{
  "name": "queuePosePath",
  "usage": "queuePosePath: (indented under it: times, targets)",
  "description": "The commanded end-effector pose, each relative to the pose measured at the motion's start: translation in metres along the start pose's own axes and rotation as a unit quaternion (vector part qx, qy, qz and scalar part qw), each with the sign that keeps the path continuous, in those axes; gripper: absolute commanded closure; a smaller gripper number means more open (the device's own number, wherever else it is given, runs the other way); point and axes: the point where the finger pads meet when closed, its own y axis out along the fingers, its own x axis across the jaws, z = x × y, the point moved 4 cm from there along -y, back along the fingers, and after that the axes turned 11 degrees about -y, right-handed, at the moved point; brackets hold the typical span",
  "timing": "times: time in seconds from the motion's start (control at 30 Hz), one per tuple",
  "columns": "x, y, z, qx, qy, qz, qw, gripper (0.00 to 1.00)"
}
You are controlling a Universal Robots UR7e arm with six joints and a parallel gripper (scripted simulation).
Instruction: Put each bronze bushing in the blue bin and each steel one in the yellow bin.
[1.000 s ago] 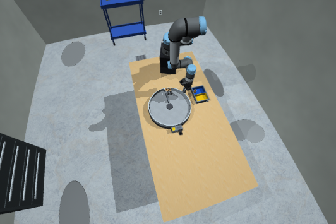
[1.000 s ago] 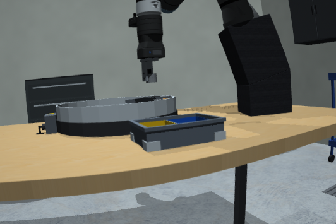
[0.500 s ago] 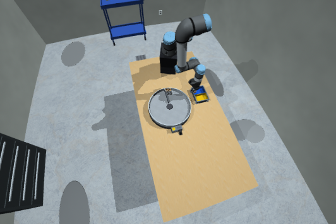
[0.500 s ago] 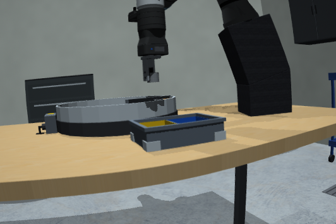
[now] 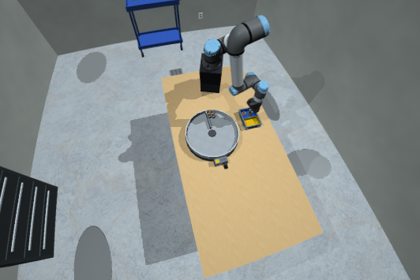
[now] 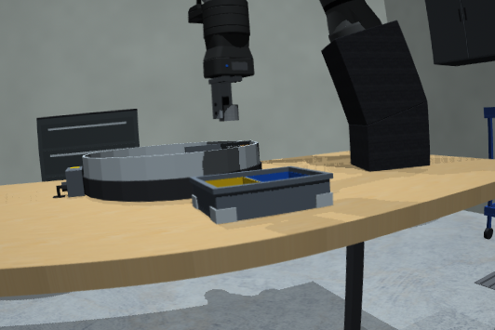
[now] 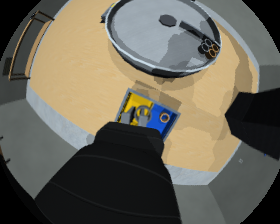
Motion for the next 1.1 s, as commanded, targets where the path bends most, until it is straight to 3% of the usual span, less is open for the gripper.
queuePosePath:
  times: [0.0, 0.77, 1.0, 1.07]
  targets:
    - [-0.007, 0.000, -0.006, 0.001, 0.001, -0.001, 1.000, 1.00]
    - [-0.007, 0.000, -0.006, 0.001, 0.001, -0.001, 1.000, 1.00]
    - [-0.007, 0.028, -0.006, 0.001, 0.001, -0.001, 1.000, 1.00]
    - [-0.007, 0.028, -0.006, 0.001, 0.001, -0.001, 1.000, 1.00]
